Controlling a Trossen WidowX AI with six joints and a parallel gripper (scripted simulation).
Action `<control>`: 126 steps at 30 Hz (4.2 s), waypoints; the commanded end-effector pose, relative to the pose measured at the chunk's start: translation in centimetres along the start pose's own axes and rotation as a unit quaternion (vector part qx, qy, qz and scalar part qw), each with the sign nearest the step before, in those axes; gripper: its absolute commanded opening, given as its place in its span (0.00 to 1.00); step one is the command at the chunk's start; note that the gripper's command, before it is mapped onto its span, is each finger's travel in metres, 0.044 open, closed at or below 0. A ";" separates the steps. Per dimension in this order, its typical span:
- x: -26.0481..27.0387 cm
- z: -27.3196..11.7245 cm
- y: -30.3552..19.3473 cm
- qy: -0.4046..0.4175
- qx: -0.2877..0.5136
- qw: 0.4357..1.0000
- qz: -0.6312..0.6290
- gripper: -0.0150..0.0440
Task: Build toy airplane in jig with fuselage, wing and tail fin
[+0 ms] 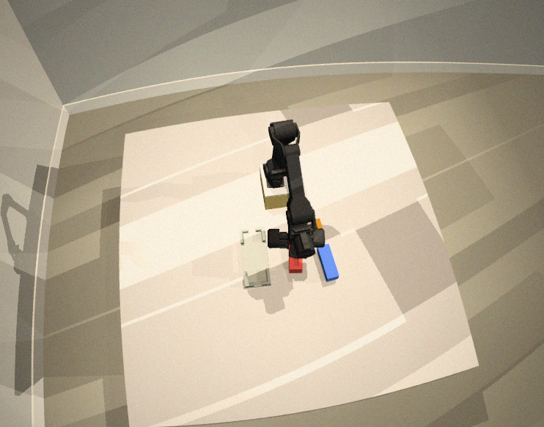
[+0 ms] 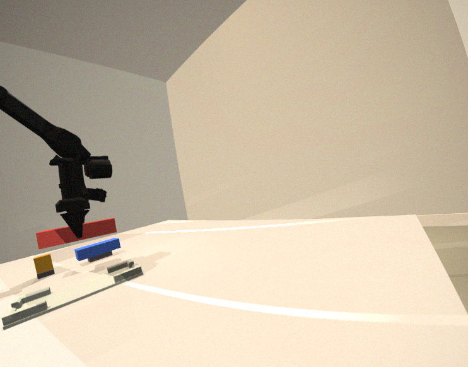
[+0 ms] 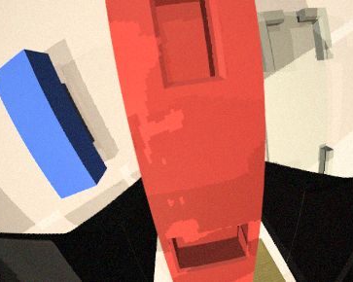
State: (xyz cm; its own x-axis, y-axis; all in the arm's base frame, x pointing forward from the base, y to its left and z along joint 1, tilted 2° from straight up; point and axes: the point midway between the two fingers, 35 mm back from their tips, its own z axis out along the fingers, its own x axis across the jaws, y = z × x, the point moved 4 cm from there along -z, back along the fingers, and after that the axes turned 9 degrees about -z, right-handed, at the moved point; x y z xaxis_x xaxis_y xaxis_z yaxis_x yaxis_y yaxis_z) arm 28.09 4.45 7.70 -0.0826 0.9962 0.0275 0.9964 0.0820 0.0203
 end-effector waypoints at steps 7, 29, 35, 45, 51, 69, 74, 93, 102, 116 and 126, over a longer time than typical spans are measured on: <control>0.0 -3.5 -0.4 -0.001 -0.006 1.000 -0.003 0.25; -4.9 -1.6 -0.2 -0.003 -0.006 1.000 -0.004 0.25; -6.8 -0.7 -0.4 -0.004 -0.006 1.000 -0.002 0.25; -9.7 0.6 -1.0 -0.006 -0.006 1.000 0.000 0.25; -11.4 1.5 -1.6 -0.006 -0.006 1.000 -0.002 0.25; -14.3 2.9 -2.9 -0.006 -0.005 1.000 -0.005 0.52; -14.3 2.9 -2.9 -0.006 -0.005 1.000 -0.005 0.58; -14.4 4.3 -2.8 -0.006 -0.005 1.000 -0.005 0.58; -14.4 5.7 -2.8 -0.006 -0.005 1.000 -0.005 0.58; -14.4 6.7 -2.8 -0.006 -0.003 1.000 -0.003 0.54; -14.4 6.7 -2.8 -0.006 -0.003 1.000 -0.003 0.37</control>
State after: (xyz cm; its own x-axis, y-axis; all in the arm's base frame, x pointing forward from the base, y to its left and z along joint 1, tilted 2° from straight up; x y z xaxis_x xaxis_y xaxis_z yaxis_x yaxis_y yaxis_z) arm 26.55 -9.90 0.48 -0.0892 0.9959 0.0166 0.9957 0.0888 0.0255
